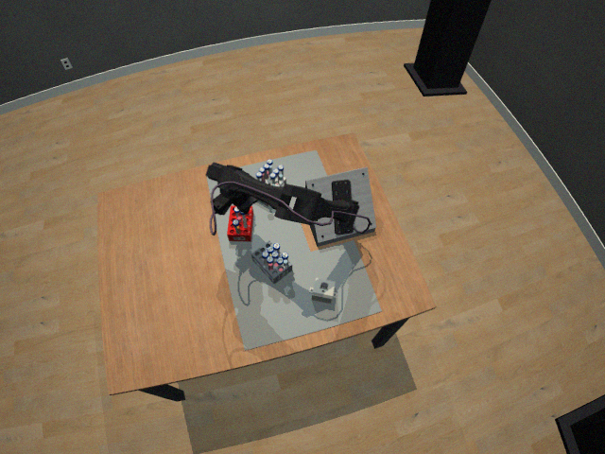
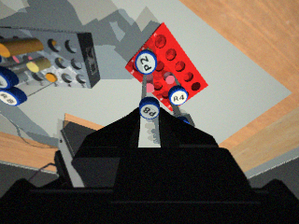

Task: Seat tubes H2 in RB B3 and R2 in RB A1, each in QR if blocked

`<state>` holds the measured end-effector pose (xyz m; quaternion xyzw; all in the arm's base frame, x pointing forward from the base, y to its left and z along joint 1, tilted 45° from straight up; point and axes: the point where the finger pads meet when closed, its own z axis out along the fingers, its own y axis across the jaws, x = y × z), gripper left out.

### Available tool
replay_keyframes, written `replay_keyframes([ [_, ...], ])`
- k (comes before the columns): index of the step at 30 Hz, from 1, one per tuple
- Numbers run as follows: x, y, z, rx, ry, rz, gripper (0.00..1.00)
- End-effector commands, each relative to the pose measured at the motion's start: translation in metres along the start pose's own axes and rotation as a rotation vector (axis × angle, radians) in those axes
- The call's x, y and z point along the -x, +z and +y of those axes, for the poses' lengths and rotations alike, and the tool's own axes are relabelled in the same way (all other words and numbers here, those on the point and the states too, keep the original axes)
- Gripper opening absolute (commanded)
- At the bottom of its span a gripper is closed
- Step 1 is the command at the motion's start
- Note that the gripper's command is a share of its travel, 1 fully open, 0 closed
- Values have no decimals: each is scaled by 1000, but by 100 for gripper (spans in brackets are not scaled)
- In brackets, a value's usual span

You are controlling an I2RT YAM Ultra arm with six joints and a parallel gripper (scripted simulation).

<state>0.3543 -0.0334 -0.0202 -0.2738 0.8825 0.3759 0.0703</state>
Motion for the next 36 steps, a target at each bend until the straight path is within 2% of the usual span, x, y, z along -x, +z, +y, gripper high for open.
replay_keyframes([
  [1, 4, -23, 0, -35, -12, -20, 0],
  [17, -1, -34, -2, -25, -3, -16, 0],
  [26, -5, -35, -4, -8, 10, -8, 0],
  [36, -4, -46, -3, -17, 4, -11, 0],
])
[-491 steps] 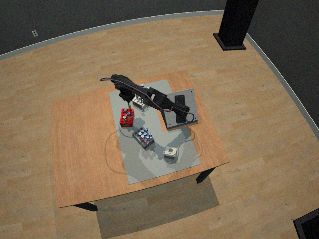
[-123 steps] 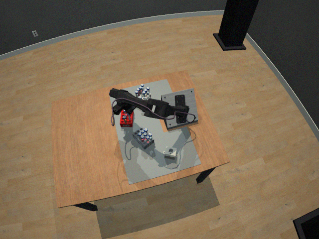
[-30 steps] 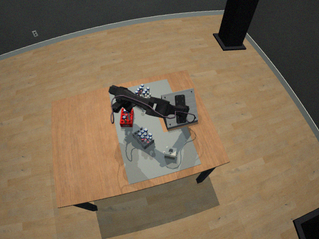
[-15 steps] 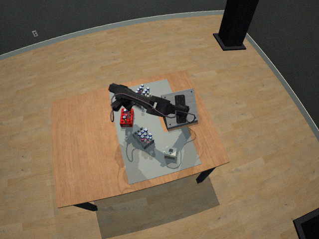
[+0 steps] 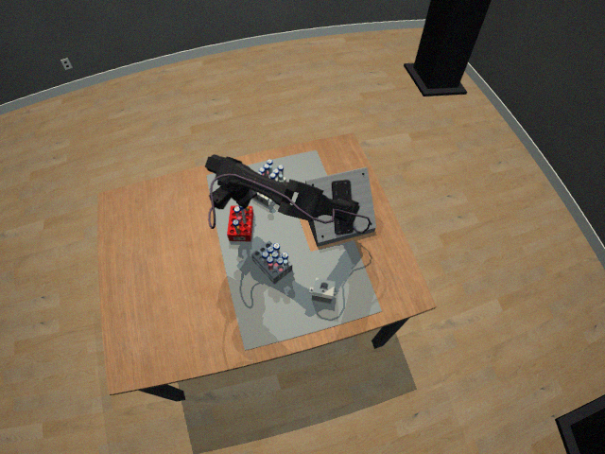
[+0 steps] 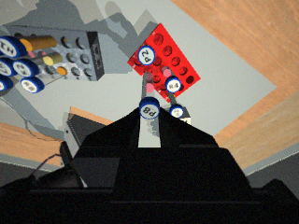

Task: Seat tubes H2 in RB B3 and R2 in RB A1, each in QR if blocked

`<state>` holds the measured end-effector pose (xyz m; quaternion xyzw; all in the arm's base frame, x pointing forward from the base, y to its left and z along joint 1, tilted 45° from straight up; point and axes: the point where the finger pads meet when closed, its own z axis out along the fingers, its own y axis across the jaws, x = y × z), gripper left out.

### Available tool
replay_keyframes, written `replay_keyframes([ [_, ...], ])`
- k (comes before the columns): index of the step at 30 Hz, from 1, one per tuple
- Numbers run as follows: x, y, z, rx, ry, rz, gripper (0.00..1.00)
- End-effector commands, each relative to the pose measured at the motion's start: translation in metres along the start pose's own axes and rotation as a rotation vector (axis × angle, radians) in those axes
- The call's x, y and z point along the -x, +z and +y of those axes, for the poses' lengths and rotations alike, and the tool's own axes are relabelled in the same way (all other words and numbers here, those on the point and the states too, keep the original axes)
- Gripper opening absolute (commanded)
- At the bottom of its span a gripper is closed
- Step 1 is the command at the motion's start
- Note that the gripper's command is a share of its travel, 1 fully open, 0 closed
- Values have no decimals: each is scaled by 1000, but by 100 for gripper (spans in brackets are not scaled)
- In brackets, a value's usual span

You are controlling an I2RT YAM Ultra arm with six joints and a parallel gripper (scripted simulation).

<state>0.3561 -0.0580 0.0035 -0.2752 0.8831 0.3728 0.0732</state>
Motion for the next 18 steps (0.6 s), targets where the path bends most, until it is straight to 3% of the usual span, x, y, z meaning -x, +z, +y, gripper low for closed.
replay_keyframes([
  [1, -1, -14, -2, -10, 6, -16, 0],
  [4, 0, -20, 3, -22, -2, -16, 0],
  [5, -8, -13, 9, 5, 19, -6, 0],
  [10, -13, -13, 15, 5, 19, -5, 0],
  [18, -15, -15, 17, -18, 0, -17, 0],
])
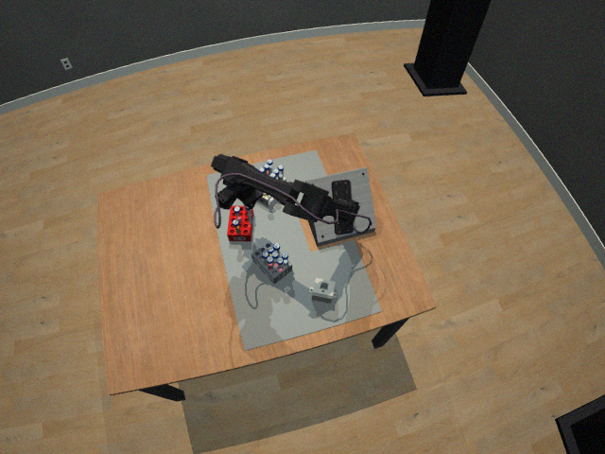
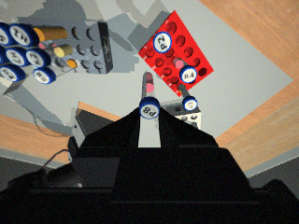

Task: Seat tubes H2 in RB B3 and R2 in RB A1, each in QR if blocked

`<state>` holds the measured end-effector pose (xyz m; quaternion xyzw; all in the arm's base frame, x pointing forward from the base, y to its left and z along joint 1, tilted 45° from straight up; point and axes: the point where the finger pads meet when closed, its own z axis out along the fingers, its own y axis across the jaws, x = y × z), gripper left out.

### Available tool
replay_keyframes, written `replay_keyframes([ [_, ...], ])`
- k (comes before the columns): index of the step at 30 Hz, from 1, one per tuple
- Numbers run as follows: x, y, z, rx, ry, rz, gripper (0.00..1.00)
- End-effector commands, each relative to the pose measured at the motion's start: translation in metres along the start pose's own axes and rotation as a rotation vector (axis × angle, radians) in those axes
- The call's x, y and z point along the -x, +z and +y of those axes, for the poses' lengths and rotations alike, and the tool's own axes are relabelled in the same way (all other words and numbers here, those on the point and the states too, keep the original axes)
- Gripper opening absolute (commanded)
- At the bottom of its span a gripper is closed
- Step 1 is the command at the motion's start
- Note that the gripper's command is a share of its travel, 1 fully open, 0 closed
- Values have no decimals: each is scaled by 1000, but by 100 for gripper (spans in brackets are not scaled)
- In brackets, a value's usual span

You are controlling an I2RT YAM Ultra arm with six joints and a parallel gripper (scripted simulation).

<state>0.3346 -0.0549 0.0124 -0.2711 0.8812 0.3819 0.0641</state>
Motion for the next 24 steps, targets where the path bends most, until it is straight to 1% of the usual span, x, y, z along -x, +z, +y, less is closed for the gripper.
replay_keyframes([
  [1, -4, -11, 0, -36, -11, -22, 0],
  [11, -15, -12, 12, -37, -11, -19, 0],
  [14, -25, -12, 10, -37, -11, -16, 0],
  [16, -25, -12, 10, -37, -11, -16, 0],
  [22, -47, -9, 5, -27, -3, -13, 0],
  [23, -47, -8, 5, -26, -3, -13, 0],
  [24, -40, -18, -2, -62, 21, -22, 0],
])
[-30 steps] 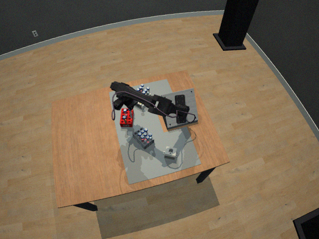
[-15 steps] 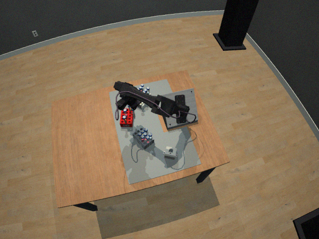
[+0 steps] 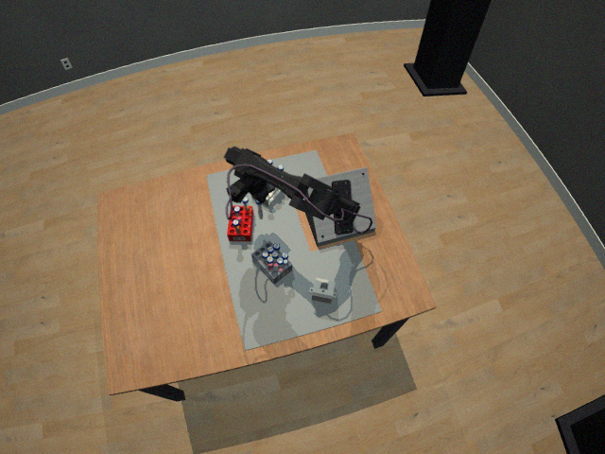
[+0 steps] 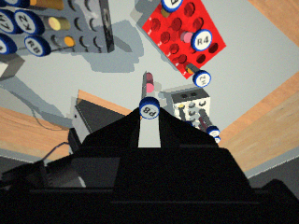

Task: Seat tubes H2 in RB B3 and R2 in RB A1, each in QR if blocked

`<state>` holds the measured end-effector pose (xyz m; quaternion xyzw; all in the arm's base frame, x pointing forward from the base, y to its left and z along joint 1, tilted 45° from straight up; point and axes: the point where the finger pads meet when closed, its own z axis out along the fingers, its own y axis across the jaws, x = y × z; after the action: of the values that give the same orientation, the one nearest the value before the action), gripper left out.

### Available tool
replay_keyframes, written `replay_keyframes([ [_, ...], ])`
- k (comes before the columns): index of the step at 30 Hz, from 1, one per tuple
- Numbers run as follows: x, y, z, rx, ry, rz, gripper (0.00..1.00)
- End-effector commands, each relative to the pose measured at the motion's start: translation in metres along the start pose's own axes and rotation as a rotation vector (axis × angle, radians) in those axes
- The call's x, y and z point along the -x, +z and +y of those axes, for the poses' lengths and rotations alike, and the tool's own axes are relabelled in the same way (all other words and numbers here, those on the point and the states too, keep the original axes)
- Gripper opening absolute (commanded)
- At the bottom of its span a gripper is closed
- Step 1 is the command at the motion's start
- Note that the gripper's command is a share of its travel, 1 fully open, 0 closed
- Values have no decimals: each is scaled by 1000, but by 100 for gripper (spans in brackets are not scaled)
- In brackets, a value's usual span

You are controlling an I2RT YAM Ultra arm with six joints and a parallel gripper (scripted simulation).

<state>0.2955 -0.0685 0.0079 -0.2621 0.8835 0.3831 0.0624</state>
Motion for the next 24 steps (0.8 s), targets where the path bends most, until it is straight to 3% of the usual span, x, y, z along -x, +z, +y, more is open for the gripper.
replay_keyframes([
  [1, 1, -15, -12, -60, 37, -19, 0],
  [5, -1, -11, -7, -34, 183, -20, 0],
  [9, -1, -11, -7, -34, 250, -21, 0],
  [24, -1, -12, -7, -29, 749, -30, 0],
])
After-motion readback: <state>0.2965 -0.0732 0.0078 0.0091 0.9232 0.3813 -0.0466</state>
